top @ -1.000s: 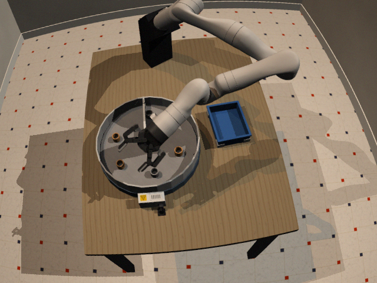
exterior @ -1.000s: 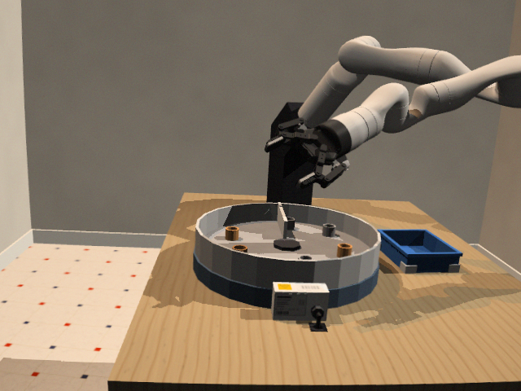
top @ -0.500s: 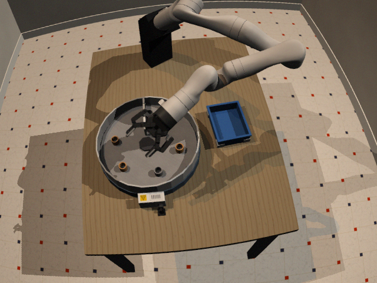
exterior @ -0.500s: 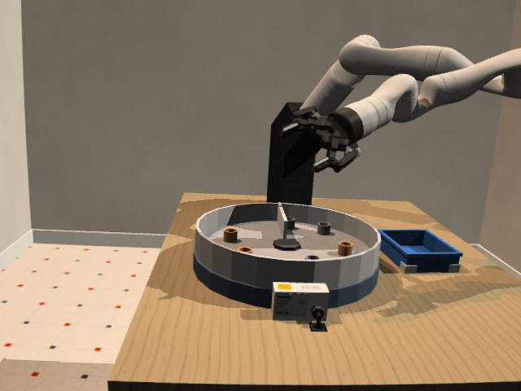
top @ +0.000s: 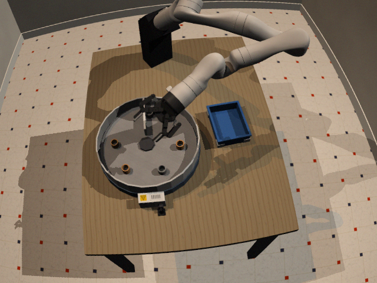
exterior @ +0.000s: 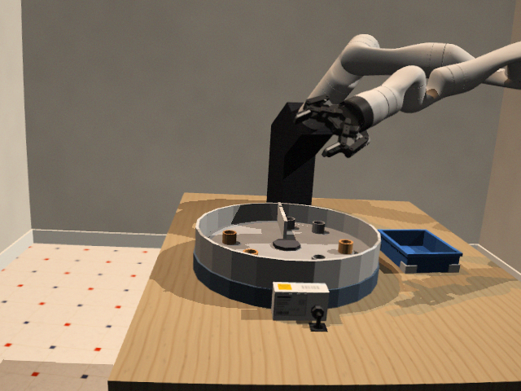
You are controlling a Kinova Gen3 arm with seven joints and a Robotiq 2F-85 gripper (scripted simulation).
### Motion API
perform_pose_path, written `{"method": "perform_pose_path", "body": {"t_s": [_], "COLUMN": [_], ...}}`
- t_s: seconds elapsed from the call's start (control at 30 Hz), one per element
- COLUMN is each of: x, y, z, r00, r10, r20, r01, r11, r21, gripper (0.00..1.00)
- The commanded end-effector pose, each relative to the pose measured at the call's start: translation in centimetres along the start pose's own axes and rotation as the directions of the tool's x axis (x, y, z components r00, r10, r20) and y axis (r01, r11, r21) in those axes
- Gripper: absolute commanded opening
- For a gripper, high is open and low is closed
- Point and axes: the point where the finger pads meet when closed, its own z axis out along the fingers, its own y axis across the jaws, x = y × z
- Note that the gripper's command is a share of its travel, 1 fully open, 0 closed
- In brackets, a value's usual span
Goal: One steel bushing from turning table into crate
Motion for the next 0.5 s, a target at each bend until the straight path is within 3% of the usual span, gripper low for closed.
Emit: {"method": "perform_pose_path", "body": {"t_s": [0.0,0.2,0.37,0.47], "x": [0.2,0.2,0.8,0.8], "y": [1.0,1.0,-0.4,-0.4], "z": [-0.7,-0.7,-6.0,-6.0], "r00": [1.000,1.000,1.000,1.000], "r10": [-0.005,-0.005,-0.004,-0.004], "r20": [-0.003,-0.003,-0.003,-0.003], "r01": [0.005,0.005,0.004,0.004], "r11": [1.000,1.000,1.000,1.000], "r21": [-0.023,-0.023,-0.019,-0.019], "gripper": [1.00,1.00,1.00,1.00]}}
